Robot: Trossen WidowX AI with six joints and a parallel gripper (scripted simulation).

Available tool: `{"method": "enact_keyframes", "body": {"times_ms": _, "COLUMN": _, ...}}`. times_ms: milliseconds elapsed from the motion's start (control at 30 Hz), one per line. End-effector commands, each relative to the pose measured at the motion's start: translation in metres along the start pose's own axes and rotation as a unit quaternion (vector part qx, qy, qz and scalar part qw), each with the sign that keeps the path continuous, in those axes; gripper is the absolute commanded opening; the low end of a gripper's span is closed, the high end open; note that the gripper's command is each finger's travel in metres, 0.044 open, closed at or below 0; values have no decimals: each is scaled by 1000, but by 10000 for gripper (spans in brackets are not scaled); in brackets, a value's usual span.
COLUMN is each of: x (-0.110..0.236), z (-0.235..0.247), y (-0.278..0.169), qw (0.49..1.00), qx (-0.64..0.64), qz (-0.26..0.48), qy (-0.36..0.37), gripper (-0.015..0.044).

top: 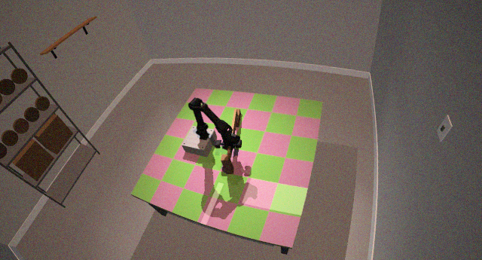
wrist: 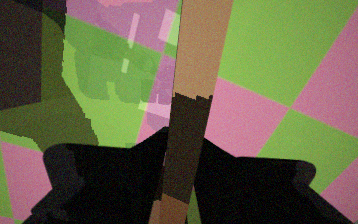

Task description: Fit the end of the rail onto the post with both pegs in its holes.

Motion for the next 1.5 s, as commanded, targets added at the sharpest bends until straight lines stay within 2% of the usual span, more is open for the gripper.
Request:
{"method": "enact_keyframes", "body": {"times_ms": 0, "x": 1, "z": 0, "y": 0, "qw": 1000, "qx": 0, "qz": -1, "qy": -1, "gripper": 0}}
{"method": "enact_keyframes", "body": {"times_ms": 1467, "x": 2, "z": 1, "y": -7, "qw": 1000, "qx": 0, "qz": -1, "qy": -1, "gripper": 0}}
Point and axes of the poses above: the point midway between the two fingers, 35 mm back from their tips, its own x axis back along the fingers, its own z axis across the jaws, y = z × x, the point moved 7 cm from there along x, back along the fingers, and after that the axes turned 4 degrees about x, right-handed, at the moved point
